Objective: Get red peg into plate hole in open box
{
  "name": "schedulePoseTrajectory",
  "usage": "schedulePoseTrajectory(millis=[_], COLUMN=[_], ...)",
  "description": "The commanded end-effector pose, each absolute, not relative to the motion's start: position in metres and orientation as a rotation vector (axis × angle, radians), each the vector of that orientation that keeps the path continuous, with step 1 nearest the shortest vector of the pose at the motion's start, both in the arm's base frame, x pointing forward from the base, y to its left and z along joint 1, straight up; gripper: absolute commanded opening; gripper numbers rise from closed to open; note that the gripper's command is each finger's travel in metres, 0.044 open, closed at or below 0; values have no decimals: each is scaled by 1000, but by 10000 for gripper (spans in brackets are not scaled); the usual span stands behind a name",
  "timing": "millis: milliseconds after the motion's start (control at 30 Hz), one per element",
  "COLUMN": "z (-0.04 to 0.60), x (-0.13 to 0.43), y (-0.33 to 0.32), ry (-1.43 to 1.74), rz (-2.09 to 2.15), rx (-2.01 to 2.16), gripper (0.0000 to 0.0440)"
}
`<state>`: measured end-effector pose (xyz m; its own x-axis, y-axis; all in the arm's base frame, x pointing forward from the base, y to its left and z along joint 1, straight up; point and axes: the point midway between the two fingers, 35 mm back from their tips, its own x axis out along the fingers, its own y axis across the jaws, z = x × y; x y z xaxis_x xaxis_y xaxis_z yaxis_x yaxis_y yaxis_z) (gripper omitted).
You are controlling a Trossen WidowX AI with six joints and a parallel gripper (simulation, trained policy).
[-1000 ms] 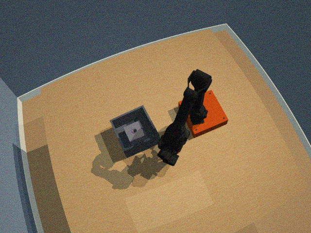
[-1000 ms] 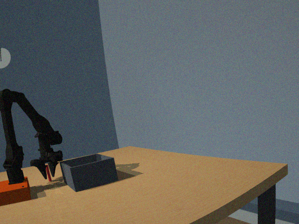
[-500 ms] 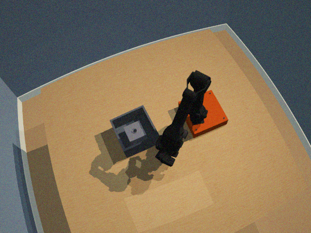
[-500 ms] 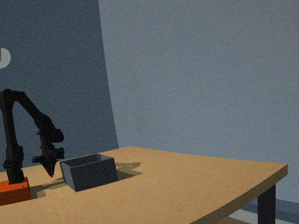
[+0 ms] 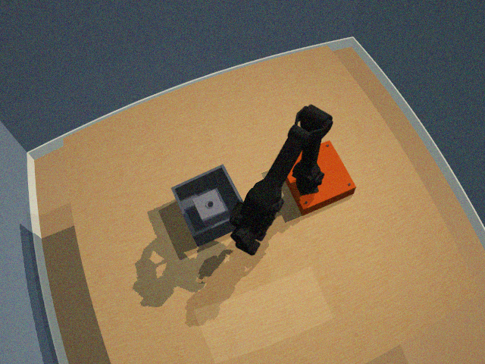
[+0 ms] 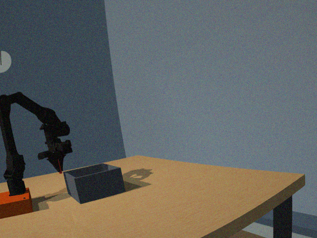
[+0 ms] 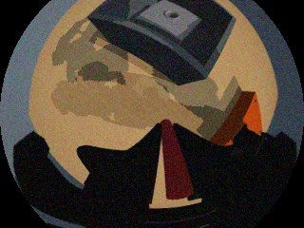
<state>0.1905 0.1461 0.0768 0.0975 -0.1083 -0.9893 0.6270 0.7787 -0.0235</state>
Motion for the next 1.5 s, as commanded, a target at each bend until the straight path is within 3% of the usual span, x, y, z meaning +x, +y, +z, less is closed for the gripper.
schedulePoseTrajectory(millis=[0,700,1467], z=[89,118,76], x=[200,278,327], y=[144,80,17], ry=[1342,1167,1251], rz=[-587,-735,-683], rx=[489,610,551], gripper=[0,0,0])
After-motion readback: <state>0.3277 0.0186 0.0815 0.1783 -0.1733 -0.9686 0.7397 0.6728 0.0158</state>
